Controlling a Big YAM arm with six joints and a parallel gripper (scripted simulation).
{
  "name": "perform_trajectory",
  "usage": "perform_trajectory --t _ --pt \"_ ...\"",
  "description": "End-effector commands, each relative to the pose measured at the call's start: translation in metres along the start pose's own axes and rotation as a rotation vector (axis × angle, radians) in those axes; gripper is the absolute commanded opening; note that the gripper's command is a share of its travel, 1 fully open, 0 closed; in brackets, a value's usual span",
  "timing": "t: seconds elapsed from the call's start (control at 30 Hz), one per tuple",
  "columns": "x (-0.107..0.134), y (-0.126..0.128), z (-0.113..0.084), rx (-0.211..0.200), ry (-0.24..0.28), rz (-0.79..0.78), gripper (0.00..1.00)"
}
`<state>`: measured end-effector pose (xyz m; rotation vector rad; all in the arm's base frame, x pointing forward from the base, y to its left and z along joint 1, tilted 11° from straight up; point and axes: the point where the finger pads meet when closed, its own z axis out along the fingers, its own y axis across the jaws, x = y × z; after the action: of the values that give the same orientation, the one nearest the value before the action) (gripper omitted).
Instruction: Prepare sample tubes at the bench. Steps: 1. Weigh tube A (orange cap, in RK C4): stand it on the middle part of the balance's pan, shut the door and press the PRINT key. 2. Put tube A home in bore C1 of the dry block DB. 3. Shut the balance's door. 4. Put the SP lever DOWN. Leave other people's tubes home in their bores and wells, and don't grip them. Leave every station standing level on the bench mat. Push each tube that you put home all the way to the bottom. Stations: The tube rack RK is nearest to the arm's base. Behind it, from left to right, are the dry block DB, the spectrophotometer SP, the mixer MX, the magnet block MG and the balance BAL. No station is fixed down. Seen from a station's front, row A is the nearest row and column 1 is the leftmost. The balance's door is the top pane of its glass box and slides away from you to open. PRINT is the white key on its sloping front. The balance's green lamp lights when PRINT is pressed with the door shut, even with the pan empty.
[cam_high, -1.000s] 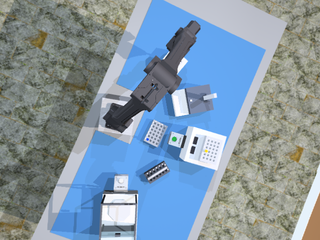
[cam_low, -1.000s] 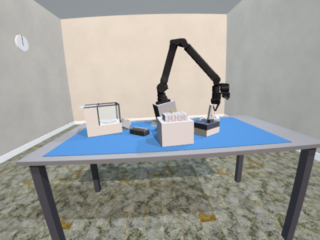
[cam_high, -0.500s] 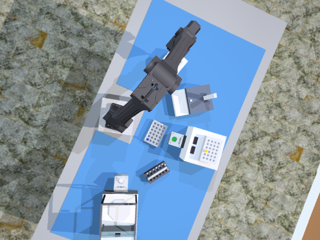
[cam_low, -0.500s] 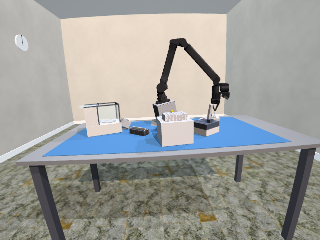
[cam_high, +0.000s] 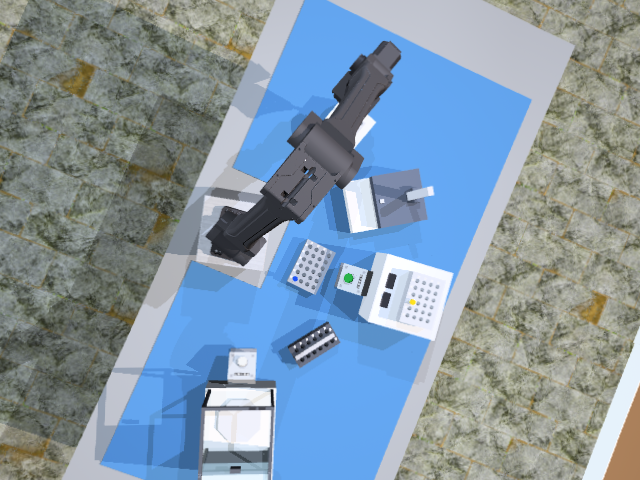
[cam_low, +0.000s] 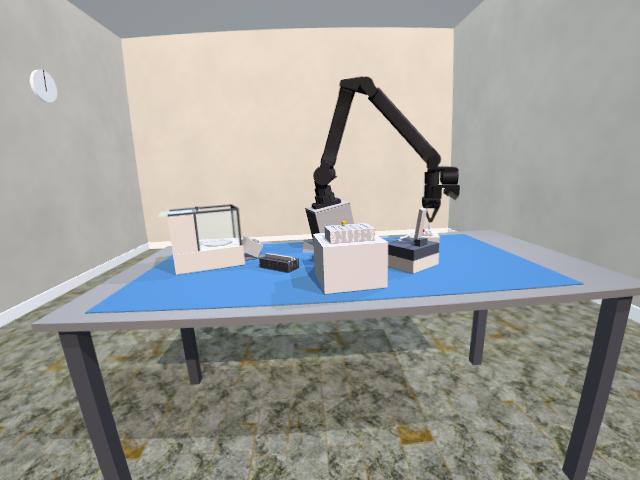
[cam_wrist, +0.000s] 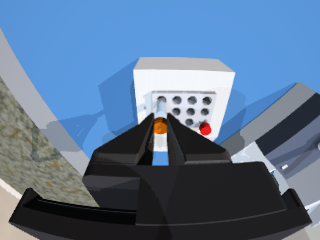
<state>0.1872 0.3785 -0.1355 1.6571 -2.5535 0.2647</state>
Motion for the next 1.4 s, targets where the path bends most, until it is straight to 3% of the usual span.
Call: perform_trajectory --t 0.0,1.27,1.37 --pt "-0.014 -0.001 -0.008 0.002 -0.029 0.001 0.09" --pt "-0.014 -0.001 -0.008 0.002 -0.029 0.001 0.09" --pt "-0.025 -0.001 -0.003 0.004 -0.042 -0.003 0.09"
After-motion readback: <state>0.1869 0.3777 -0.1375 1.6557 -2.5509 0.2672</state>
